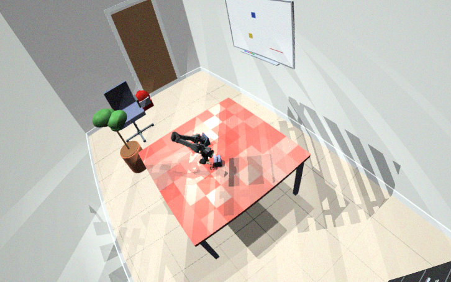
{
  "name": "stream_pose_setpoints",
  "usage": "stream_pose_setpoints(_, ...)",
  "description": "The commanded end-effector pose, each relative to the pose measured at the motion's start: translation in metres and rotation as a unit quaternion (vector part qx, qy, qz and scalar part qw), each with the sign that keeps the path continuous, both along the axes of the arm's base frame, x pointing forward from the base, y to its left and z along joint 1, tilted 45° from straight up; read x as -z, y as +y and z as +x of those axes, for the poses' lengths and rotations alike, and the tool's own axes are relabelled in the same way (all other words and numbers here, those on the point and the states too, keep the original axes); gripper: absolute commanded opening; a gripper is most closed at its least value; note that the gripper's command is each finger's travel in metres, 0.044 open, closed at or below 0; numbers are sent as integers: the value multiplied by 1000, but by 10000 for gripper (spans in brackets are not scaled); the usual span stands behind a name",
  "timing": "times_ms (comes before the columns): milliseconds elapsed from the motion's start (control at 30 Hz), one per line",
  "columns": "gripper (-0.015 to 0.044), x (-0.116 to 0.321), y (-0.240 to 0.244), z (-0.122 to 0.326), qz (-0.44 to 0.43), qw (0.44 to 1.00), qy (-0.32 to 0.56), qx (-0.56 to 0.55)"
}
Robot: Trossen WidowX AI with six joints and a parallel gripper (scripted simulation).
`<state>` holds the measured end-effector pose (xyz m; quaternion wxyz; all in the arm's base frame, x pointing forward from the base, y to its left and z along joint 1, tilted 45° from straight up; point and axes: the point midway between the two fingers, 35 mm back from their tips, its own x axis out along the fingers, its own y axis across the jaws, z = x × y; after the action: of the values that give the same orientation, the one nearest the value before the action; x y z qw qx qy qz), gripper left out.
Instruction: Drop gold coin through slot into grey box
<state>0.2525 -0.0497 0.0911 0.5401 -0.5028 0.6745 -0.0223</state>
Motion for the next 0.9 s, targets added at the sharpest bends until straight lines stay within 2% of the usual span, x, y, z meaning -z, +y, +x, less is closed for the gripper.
stream_pose_setpoints(0, 0, -9, 10, 2, 4, 1000, -3, 0)
stream_pose_setpoints(867, 0, -50, 48, -8, 2, 1000, -10, 9)
